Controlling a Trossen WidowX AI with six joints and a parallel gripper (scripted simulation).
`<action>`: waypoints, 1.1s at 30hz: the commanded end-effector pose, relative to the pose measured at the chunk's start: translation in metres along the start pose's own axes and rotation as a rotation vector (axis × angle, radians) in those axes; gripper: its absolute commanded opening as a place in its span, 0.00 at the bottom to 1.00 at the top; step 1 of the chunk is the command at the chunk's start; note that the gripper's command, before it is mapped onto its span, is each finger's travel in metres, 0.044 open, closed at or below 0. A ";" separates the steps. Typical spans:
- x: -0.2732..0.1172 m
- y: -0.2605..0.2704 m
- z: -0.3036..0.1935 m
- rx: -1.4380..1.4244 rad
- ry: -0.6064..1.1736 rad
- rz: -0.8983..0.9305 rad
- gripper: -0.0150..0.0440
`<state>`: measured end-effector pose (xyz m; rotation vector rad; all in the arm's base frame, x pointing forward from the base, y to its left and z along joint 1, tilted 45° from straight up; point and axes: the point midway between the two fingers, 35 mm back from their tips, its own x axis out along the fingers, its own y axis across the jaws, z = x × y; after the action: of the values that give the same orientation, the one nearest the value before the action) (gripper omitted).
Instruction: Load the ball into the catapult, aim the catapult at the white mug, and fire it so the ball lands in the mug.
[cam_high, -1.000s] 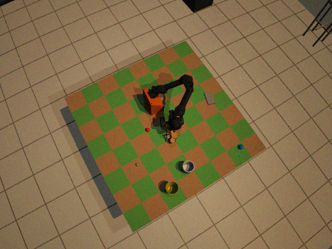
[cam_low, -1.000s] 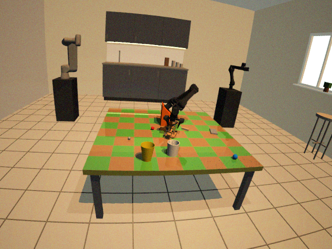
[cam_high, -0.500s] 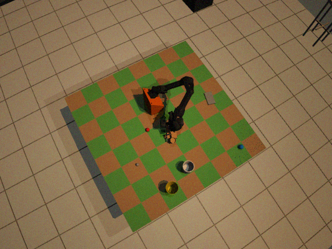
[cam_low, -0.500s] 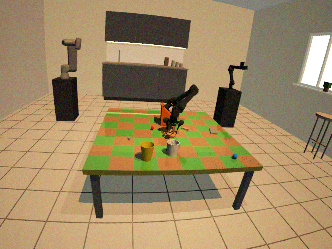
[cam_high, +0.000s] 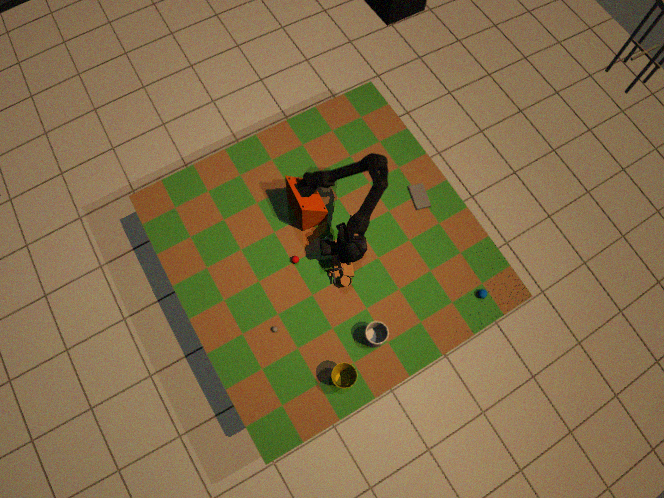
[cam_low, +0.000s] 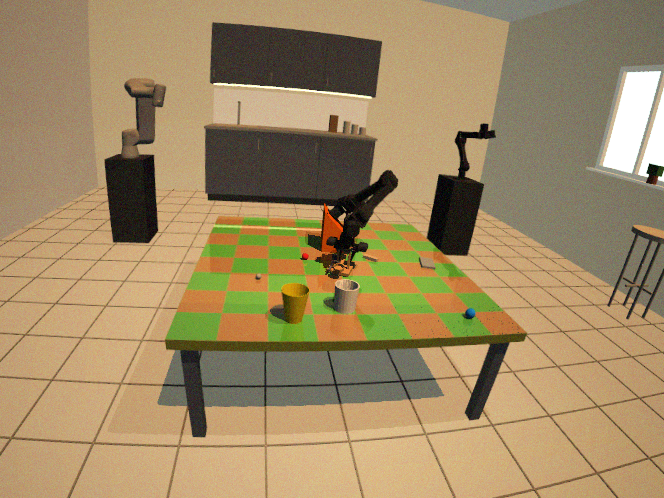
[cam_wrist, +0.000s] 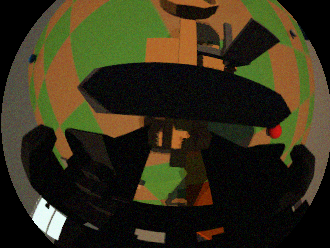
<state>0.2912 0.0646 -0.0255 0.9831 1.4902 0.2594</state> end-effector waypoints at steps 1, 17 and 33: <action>-0.001 0.000 0.000 -0.002 -0.001 0.002 0.50; -0.050 -0.001 0.003 0.051 0.000 -0.001 0.25; -0.049 -0.012 0.030 0.599 -0.002 0.000 0.25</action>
<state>0.3003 0.0191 -0.0046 1.3749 1.6056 -0.1197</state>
